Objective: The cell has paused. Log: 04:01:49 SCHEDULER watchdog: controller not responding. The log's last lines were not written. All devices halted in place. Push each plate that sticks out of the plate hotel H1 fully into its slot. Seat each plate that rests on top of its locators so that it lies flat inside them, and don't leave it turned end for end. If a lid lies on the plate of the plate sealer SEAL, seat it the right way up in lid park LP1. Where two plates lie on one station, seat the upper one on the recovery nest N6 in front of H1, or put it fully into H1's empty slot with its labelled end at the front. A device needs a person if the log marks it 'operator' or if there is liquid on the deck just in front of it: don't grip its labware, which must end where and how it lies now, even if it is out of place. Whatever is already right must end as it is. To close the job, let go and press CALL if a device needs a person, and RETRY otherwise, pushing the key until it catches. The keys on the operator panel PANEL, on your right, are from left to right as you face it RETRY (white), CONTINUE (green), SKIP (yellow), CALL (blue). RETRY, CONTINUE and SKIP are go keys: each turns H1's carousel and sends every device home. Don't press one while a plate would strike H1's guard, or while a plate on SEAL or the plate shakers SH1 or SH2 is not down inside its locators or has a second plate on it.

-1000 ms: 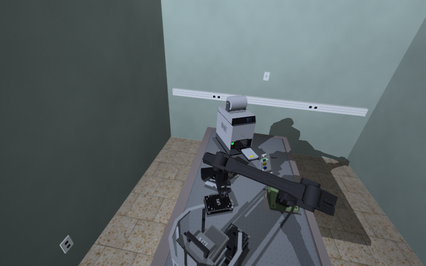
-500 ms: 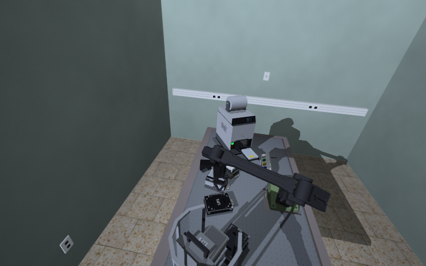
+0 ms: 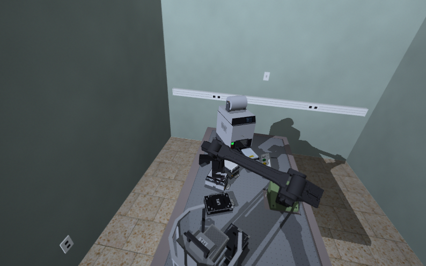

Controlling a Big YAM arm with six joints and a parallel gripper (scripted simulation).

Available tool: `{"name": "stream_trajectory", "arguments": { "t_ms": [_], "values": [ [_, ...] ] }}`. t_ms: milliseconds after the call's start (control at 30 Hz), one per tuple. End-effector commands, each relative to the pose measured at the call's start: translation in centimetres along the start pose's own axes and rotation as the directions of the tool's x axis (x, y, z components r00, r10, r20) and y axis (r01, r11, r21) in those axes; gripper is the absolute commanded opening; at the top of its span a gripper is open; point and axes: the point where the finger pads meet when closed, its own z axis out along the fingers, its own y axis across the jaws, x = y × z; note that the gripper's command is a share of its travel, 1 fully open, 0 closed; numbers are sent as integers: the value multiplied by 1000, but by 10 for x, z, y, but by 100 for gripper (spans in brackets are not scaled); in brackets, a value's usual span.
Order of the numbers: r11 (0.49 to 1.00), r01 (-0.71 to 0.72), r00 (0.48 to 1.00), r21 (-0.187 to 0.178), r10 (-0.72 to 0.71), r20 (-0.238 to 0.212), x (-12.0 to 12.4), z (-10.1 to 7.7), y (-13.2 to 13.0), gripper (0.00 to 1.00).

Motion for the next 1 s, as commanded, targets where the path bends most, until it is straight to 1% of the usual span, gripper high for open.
{"name": "stream_trajectory", "arguments": {
  "t_ms": [0, 67, 100, 200, 500, 533, 567, 633, 733, 933, 967],
  "values": [
    [999, 31, 999, 20, -32, 41, -16, -18, -20, 100],
    [999, 31, 999, 20, -32, 41, -16, -18, -20, 100],
    [1000, 24, 999, 14, -25, 35, -15, -18, -22, 100],
    [999, 32, 999, 22, -33, 43, -19, -18, -34, 100],
    [999, 30, 999, 22, -31, 41, -23, -18, -64, 100],
    [999, 27, 999, 19, -28, 39, -22, -18, -64, 100],
    [999, -26, 999, 20, 25, 41, -22, -18, -68, 100],
    [999, -26, 999, 20, 25, 41, -22, -18, -68, 100],
    [992, -123, 992, 19, 122, 46, -21, -18, -79, 100],
    [948, -317, 947, 11, 316, 49, -17, -19, -100, 100],
    [947, -321, 946, 11, 320, 49, -17, -19, -103, 100]
  ]
}}
